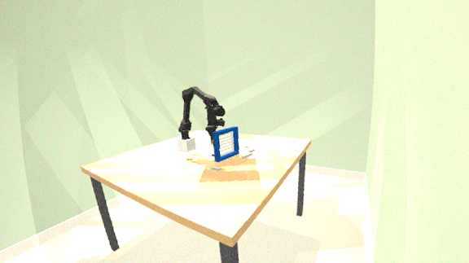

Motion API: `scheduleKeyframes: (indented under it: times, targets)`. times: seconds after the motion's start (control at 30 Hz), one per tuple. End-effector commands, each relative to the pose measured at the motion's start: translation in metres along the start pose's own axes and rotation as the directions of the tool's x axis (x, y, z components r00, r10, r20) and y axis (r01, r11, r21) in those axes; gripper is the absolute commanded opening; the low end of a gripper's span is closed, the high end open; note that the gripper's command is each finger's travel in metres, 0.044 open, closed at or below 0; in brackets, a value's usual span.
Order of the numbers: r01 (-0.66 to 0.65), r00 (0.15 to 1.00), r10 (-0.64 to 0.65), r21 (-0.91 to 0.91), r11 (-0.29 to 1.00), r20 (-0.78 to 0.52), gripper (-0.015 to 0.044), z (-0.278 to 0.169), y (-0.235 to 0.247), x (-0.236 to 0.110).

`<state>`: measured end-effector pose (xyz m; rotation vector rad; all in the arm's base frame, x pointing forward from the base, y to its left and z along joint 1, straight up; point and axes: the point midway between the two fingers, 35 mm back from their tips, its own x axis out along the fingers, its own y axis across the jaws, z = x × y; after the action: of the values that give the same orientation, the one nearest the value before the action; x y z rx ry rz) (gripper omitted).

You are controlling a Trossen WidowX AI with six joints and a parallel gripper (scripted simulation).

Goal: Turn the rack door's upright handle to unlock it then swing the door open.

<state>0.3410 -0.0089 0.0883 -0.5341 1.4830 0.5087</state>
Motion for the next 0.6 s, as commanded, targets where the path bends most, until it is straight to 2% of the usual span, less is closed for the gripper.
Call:
scheduleKeyframes:
  times: [0.0, 0.27, 0.57]
  targets:
    - [-0.003, 1.000, 0.004, -0.177, 0.984, 0.003, 0.0297, 0.0005, 0.0005, 0.0002]
    - [-0.002, 1.000, 0.004, -0.543, 0.840, 0.003, 0.0297, 0.0005, 0.0005, 0.0002]
    - [0.000, 1.000, 0.004, -0.847, 0.531, 0.003, 0.0297, 0.0005, 0.0005, 0.0002]
